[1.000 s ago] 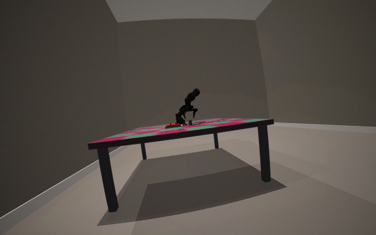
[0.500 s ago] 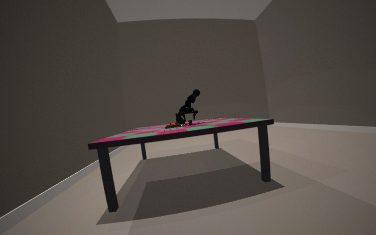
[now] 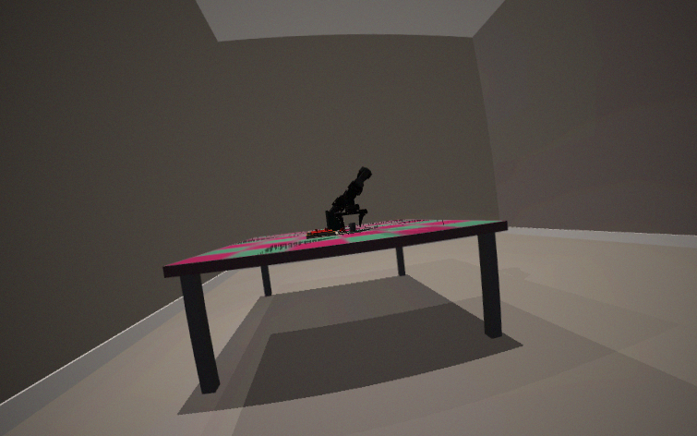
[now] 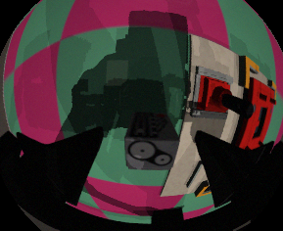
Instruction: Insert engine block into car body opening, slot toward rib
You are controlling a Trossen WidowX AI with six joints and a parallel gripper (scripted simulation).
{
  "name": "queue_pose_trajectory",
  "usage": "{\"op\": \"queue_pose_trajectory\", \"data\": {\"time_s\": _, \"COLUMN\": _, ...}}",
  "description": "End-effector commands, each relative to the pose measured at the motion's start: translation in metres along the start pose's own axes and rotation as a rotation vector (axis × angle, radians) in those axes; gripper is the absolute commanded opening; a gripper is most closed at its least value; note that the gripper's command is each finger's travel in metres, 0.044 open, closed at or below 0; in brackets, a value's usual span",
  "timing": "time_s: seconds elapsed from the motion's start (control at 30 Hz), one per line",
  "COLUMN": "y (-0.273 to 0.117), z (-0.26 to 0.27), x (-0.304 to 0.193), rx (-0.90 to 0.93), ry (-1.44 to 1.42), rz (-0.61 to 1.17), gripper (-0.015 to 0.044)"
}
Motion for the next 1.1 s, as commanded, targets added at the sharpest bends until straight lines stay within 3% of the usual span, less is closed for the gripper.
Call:
{"op": "queue_pose_trajectory", "data": {"time_s": 0.0, "y": 0.006, "z": 0.0, "x": -0.001, "rx": 0.005, "ry": 0.006, "rz": 0.0, "gripper": 0.044}}
{"op": "queue_pose_trajectory", "data": {"time_s": 0.1, "y": 0.008, "z": 0.0, "x": -0.001, "rx": 0.006, "ry": 0.006, "rz": 0.0, "gripper": 0.044}}
{"op": "queue_pose_trajectory", "data": {"time_s": 0.43, "y": 0.008, "z": 0.0, "x": -0.001, "rx": 0.006, "ry": 0.006, "rz": 0.0, "gripper": 0.0177}}
{"op": "queue_pose_trajectory", "data": {"time_s": 0.7, "y": 0.008, "z": 0.0, "x": -0.001, "rx": 0.006, "ry": 0.006, "rz": 0.0, "gripper": 0.0124}}
{"op": "queue_pose_trajectory", "data": {"time_s": 0.87, "y": 0.001, "z": -0.001, "x": -0.001, "rx": 0.004, "ry": 0.042, "rz": -0.017, "gripper": 0.0}}
{"op": "queue_pose_trajectory", "data": {"time_s": 1.07, "y": -0.013, "z": -0.003, "x": 0.001, "rx": -0.001, "ry": 0.067, "rz": -0.03, "gripper": 0.0}}
Point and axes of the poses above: the point midway between the two fingers, 35 mm back from their tips, its own y axis out along the fingers, its own z axis across the jaws, x = y × z, the point moved 7 cm from there along -y, back along the fingers, and after that the axes turned 8 degrees about -y, right-handed, at the moved point
